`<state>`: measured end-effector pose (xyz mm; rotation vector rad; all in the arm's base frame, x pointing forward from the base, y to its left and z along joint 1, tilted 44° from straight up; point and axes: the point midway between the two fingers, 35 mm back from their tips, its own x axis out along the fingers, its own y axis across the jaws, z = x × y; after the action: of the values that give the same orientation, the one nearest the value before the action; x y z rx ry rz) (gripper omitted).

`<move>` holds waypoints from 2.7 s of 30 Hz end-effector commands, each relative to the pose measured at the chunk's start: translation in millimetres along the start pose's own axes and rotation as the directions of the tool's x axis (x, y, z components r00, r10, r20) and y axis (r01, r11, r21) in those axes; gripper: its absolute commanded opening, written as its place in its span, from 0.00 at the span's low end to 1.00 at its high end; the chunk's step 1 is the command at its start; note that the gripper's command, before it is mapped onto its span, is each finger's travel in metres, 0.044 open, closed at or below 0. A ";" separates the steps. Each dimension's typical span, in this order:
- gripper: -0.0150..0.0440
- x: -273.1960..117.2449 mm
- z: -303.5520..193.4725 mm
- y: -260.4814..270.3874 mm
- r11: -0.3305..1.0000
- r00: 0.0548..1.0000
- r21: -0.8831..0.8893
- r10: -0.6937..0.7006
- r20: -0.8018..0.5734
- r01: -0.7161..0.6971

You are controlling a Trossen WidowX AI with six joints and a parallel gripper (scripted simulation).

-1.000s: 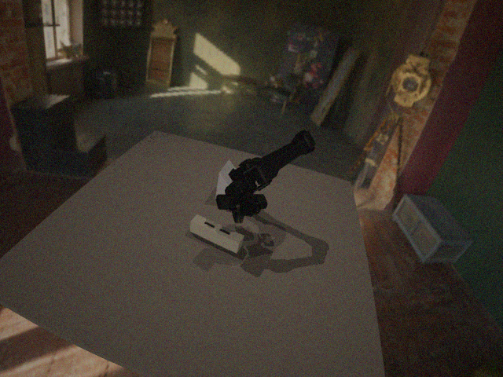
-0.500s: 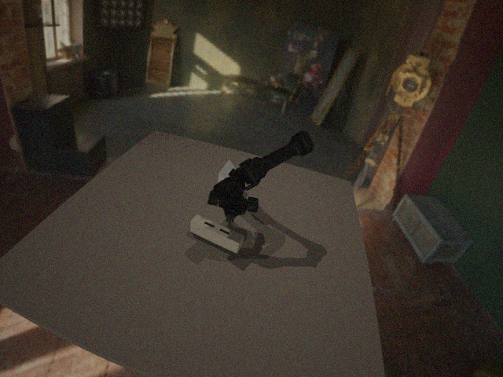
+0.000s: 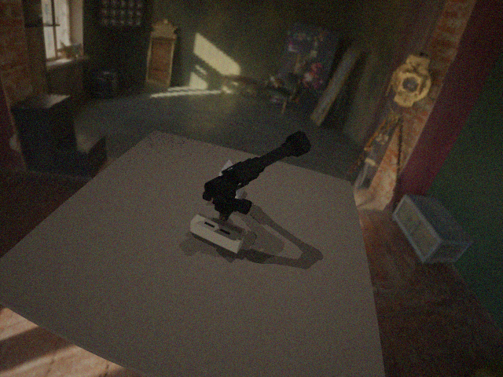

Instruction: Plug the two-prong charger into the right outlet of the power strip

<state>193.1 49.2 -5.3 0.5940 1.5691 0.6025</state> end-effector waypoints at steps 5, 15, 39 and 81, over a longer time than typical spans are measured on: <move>0.25 2.1 3.2 -4.8 0.999 1.000 0.047 0.003 -0.004 -0.002; 0.25 1.4 15.7 -7.2 0.998 1.000 0.059 0.004 -0.003 -0.003; 0.25 1.4 44.4 -12.0 0.996 1.000 0.087 0.006 -0.002 -0.006; 0.25 0.7 49.9 -11.5 0.996 1.000 0.087 0.006 -0.002 -0.006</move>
<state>240.8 42.9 -17.9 0.6580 1.6027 0.5437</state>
